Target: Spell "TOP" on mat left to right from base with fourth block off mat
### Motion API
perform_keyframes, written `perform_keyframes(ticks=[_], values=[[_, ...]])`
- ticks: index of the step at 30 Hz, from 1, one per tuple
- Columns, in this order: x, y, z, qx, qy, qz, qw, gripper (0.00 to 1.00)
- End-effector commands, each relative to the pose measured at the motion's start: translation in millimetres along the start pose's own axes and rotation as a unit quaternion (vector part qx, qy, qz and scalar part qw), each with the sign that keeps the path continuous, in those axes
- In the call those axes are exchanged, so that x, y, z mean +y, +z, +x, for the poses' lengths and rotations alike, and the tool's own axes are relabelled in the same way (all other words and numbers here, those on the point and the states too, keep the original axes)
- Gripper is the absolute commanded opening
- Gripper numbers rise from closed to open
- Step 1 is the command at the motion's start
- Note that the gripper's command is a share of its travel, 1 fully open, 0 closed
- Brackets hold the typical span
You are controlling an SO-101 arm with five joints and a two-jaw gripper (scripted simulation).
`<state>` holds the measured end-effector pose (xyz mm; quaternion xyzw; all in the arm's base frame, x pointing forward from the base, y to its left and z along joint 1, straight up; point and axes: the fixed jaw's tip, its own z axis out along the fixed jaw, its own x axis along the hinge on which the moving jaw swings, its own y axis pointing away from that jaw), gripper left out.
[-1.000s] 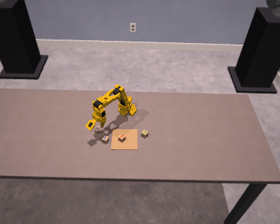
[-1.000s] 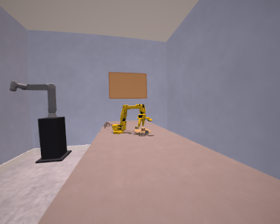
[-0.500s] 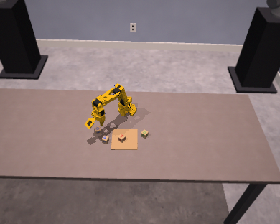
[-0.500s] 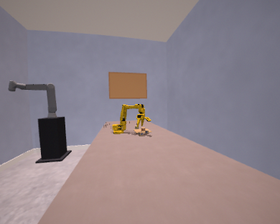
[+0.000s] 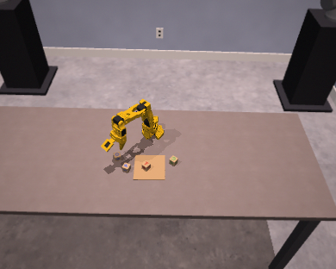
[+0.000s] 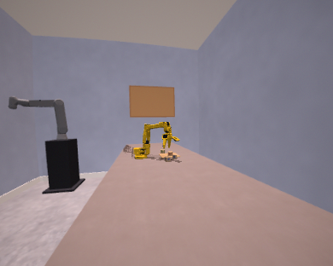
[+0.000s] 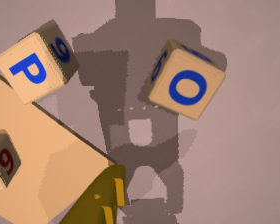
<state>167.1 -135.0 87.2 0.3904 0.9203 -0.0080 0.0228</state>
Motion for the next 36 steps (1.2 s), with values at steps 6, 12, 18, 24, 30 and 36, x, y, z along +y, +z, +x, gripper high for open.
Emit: perform_keyframes(ticks=[6, 12, 18, 24, 30, 36], values=[[-0.5, -51.1, -8.4, -0.138, 0.004, -0.012, 0.99, 0.35], [-0.9, -83.0, -4.0, -0.221, 0.004, -0.019, 0.975, 0.35], [-1.2, -97.3, -0.2, -0.258, 0.004, -0.022, 0.966, 0.35], [-1.2, -98.0, 0.1, -0.26, 0.004, -0.023, 0.965, 0.35], [11.4, -95.9, 0.5, -0.255, -0.002, -0.037, 0.966, 0.35], [53.5, -88.9, 7.8, -0.234, -0.021, -0.084, 0.968, 0.35]])
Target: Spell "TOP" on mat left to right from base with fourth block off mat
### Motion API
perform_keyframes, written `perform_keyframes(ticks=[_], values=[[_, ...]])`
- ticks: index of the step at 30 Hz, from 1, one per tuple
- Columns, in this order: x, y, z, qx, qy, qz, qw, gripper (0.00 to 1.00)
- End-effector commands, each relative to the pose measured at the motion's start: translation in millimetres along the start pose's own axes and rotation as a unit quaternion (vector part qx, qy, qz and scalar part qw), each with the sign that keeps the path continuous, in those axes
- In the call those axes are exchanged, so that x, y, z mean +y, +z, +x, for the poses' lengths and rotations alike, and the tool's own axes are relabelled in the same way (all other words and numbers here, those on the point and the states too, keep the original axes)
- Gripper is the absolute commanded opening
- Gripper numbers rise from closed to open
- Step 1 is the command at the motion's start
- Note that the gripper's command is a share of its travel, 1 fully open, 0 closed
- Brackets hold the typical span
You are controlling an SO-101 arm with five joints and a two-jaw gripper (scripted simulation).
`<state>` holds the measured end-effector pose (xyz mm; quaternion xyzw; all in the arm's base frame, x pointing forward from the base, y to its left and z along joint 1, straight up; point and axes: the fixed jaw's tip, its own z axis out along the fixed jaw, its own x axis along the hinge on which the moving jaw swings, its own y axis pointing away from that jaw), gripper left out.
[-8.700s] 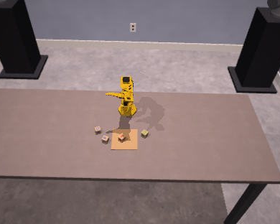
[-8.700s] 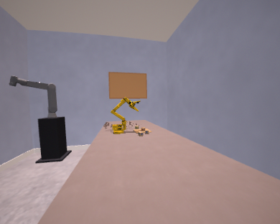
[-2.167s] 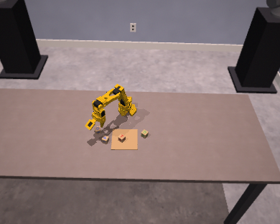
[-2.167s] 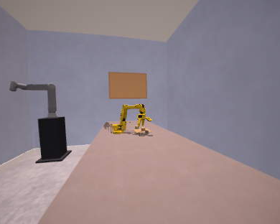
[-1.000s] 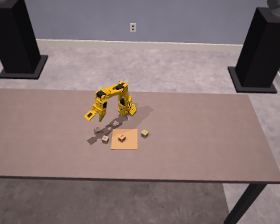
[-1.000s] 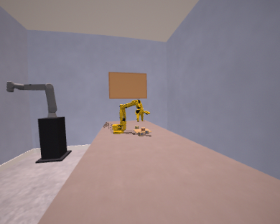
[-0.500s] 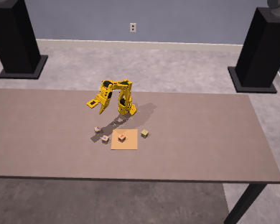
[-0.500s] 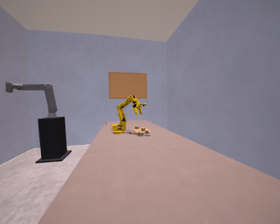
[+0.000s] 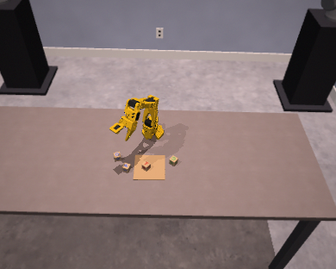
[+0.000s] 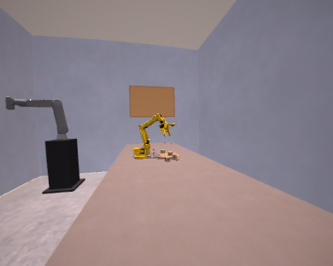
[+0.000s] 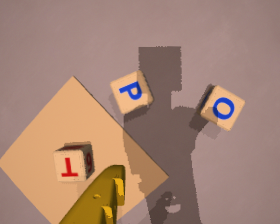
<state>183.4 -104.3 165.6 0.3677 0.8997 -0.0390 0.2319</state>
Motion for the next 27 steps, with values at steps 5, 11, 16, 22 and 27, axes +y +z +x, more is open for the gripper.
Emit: perform_keyframes(ticks=[5, 11, 16, 22, 27], values=[[47.2, -4.3, 6.9, -0.012, -0.011, -0.06, 0.998, 0.35], [88.9, -2.7, 31.8, 0.024, -0.022, -0.102, 0.994, 0.35], [102.6, -3.2, 42.9, 0.038, -0.027, -0.115, 0.992, 0.35], [103.6, -3.3, 43.8, 0.039, -0.027, -0.116, 0.992, 0.35], [103.8, 2.2, 45.6, 0.051, -0.029, -0.107, 0.993, 0.35]])
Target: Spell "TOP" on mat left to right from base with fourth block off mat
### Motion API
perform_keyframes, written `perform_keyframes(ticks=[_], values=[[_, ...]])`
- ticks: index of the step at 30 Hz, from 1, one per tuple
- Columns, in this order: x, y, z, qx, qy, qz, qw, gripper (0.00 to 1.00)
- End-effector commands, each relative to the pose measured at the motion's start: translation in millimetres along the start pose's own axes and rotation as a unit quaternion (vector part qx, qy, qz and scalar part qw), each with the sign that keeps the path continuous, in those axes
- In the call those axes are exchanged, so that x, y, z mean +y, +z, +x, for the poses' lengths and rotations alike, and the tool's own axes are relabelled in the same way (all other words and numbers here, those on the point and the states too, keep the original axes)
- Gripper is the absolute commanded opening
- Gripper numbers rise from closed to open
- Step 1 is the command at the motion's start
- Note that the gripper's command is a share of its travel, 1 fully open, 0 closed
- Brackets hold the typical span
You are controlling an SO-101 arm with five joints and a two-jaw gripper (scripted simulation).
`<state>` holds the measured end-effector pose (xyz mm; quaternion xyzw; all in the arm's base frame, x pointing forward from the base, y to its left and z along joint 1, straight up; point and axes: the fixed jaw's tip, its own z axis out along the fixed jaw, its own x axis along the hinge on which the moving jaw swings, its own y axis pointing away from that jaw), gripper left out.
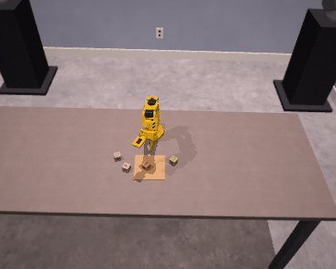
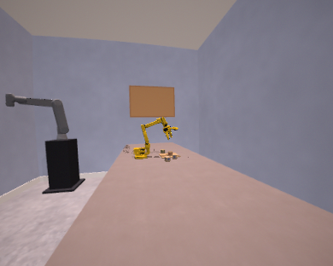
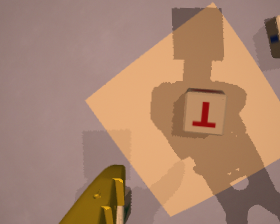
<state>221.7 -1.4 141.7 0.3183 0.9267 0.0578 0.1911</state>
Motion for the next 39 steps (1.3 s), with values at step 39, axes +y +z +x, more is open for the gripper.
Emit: perform_keyframes(ticks=[39], values=[[-17.7, 73.9, 27.1, 0.162, 0.0, 0.117, 0.98, 0.35]])
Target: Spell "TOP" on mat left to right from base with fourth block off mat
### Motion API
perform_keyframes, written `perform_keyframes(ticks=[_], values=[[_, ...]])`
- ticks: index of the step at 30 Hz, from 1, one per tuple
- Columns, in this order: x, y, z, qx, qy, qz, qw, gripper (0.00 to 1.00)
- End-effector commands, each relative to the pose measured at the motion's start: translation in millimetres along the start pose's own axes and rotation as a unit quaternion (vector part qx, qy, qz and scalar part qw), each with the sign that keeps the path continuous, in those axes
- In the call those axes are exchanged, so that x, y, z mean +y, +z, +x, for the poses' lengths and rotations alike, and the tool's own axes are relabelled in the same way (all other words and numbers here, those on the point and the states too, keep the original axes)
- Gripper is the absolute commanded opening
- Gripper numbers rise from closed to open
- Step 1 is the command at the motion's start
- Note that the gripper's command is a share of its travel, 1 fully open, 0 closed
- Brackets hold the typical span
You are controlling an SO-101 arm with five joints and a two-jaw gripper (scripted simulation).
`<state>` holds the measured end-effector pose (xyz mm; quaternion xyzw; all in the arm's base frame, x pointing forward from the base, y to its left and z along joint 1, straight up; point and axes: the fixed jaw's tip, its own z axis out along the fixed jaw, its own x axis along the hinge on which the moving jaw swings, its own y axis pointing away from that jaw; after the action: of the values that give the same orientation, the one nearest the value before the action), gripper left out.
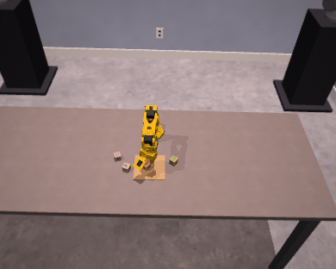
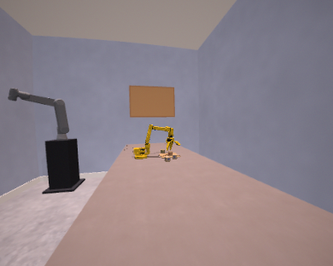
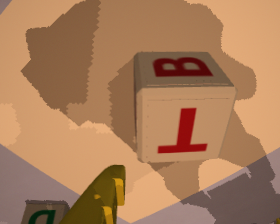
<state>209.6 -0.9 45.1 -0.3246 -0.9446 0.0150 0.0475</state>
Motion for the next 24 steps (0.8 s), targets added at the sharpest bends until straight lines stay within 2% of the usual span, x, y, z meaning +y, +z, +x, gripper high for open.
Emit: perform_keyframes(ticks=[1, 6, 7, 24], values=[[6.7, -16.9, -7.0, -0.04, 0.0, -0.03, 0.999, 0.35], [6.7, -16.9, -7.0, -0.04, 0.0, -0.03, 0.999, 0.35], [12.6, -34.0, -12.7, -0.078, 0.0, -0.058, 0.995, 0.35], [12.6, -34.0, -12.7, -0.078, 0.0, -0.058, 0.995, 0.35]])
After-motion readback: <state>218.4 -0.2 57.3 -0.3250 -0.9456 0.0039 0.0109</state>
